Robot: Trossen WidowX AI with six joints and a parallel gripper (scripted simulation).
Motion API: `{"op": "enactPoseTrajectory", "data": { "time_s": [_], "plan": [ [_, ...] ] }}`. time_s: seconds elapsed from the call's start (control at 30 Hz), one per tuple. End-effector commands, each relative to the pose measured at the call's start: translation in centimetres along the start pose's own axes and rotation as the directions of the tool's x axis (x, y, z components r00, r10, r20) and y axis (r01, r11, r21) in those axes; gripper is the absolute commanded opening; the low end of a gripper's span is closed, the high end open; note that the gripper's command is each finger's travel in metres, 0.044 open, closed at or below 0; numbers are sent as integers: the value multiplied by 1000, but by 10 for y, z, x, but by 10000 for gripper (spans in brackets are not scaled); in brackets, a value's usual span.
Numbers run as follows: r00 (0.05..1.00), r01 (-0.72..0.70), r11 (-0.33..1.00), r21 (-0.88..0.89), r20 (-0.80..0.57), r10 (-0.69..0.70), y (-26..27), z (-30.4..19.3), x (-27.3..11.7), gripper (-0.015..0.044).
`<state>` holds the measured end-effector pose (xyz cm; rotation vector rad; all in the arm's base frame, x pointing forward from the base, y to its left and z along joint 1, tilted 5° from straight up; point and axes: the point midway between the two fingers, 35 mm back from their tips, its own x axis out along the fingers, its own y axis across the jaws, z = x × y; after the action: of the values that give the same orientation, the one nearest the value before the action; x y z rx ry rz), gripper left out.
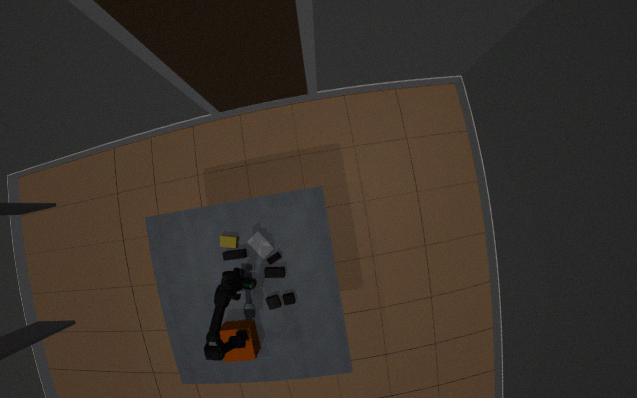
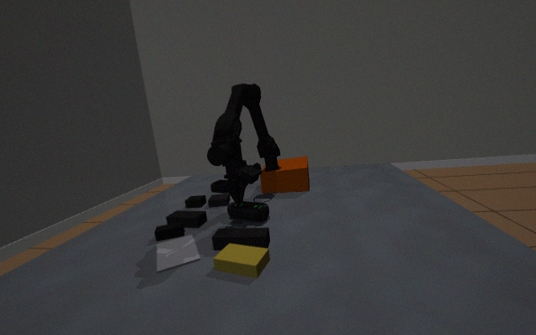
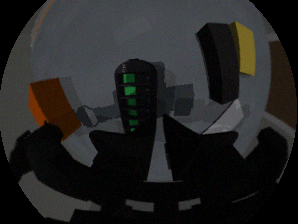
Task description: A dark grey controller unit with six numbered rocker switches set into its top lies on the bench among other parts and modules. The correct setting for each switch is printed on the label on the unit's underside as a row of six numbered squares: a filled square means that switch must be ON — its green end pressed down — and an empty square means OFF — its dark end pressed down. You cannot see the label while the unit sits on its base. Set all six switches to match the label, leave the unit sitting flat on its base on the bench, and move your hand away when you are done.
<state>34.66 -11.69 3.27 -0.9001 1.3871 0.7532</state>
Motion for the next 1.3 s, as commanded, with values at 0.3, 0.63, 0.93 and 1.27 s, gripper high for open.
{"op": "enactPoseTrajectory", "data": {
  "time_s": [0.3, 0.63, 0.93, 1.27],
  "plan": [
    [1000, 23, 1000, 3, 4, -23, -3, 0, -44, 210],
    [1000, 23, 1000, 3, 4, -23, -3, 0, -44, 0],
    [1000, 23, 1000, 3, 4, -23, -3, 0, -44, 0],
    [1000, 25, 1000, -1, 6, -25, -3, 0, -43, 262]
  ]
}}
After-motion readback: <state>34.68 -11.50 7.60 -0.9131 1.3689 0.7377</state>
